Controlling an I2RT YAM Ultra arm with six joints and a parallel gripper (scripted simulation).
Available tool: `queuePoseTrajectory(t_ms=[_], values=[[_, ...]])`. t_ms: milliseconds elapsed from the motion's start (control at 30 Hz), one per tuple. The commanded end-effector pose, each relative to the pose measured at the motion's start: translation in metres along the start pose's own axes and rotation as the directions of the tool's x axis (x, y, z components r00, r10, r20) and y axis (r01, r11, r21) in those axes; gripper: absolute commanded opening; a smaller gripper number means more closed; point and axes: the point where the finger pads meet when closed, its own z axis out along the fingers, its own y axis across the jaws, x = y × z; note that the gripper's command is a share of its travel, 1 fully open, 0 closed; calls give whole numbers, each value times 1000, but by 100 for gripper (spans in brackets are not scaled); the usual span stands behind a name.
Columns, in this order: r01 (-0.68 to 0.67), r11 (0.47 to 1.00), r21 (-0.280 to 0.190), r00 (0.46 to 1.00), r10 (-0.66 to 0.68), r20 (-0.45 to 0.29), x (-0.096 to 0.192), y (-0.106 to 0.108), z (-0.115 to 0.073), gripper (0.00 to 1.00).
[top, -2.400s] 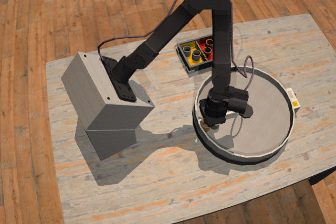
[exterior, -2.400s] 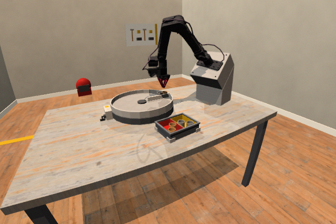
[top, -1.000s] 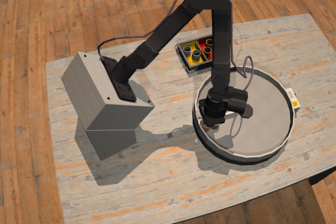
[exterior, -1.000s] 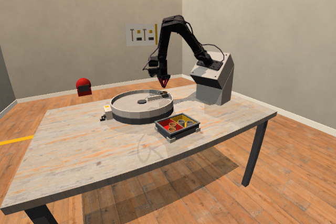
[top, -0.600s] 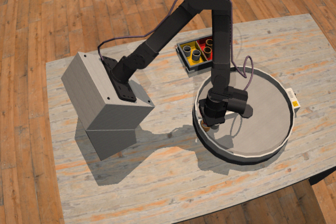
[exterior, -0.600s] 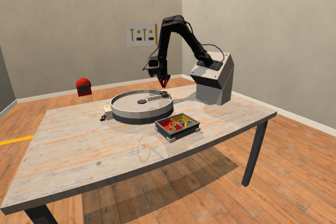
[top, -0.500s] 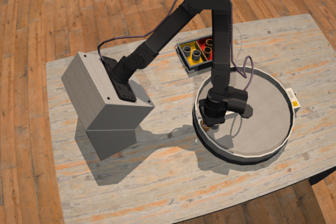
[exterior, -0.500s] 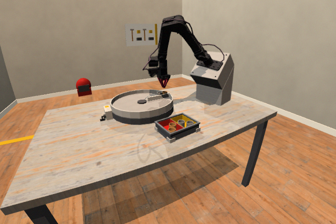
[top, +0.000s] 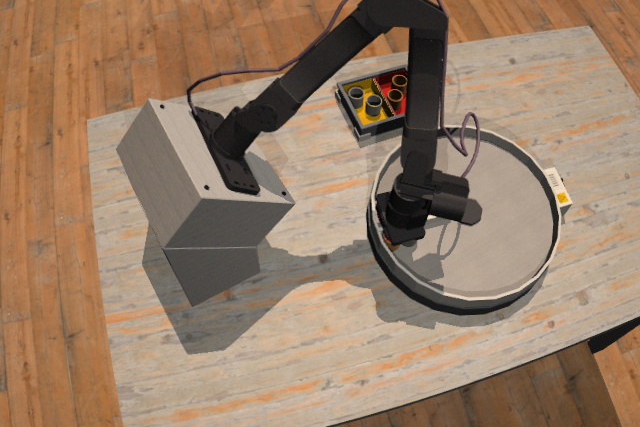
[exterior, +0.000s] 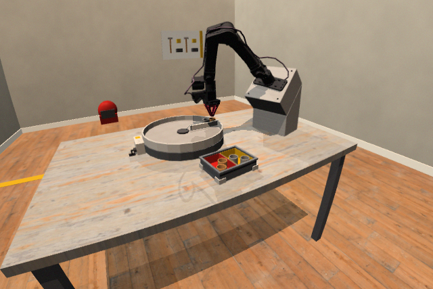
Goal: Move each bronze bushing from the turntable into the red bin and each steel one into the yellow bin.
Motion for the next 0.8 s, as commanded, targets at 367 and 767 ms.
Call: queuePoseTrajectory(t_ms=[367, 767], values=[[-2, 999, 42, 999, 0, 34, -8, -10, -3, 14], [-2, 999, 42, 999, 0, 34, -7, -10, -3, 14]])
